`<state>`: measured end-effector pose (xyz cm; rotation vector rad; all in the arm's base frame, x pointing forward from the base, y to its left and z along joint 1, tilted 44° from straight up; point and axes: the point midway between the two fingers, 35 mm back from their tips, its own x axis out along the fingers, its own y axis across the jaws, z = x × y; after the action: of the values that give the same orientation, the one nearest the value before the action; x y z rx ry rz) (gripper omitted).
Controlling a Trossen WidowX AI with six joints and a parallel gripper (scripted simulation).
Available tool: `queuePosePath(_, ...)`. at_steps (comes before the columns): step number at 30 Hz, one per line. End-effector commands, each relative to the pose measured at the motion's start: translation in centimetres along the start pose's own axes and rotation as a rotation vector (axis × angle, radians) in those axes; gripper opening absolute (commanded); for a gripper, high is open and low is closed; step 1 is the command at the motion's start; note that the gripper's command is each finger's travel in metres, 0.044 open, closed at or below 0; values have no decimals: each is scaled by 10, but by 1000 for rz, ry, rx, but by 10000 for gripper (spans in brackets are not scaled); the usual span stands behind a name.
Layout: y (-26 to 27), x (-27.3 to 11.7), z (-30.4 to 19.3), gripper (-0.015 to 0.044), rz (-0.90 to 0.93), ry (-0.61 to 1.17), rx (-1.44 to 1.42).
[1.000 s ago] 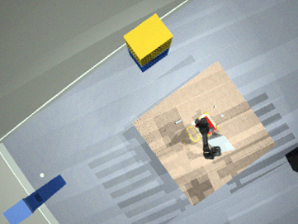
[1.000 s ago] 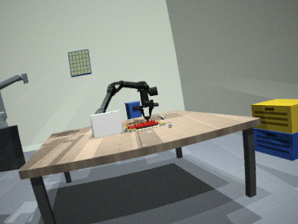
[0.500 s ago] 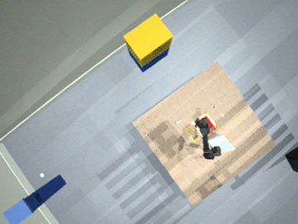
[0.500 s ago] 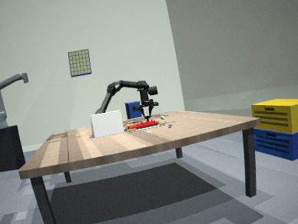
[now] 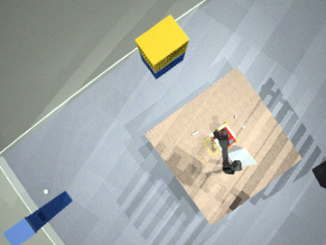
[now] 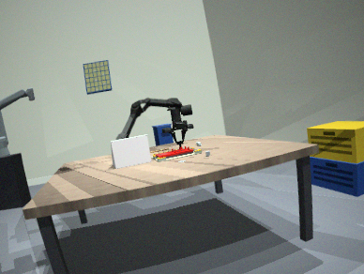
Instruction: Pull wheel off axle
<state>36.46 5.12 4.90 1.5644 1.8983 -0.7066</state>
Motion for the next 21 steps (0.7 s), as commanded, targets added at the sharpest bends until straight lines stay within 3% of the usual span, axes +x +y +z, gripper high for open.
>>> queuePosePath(1,1,-4,1,0,4,-5,-6)
queuePosePath(21,0,-10,1,0,6,-4,-5)
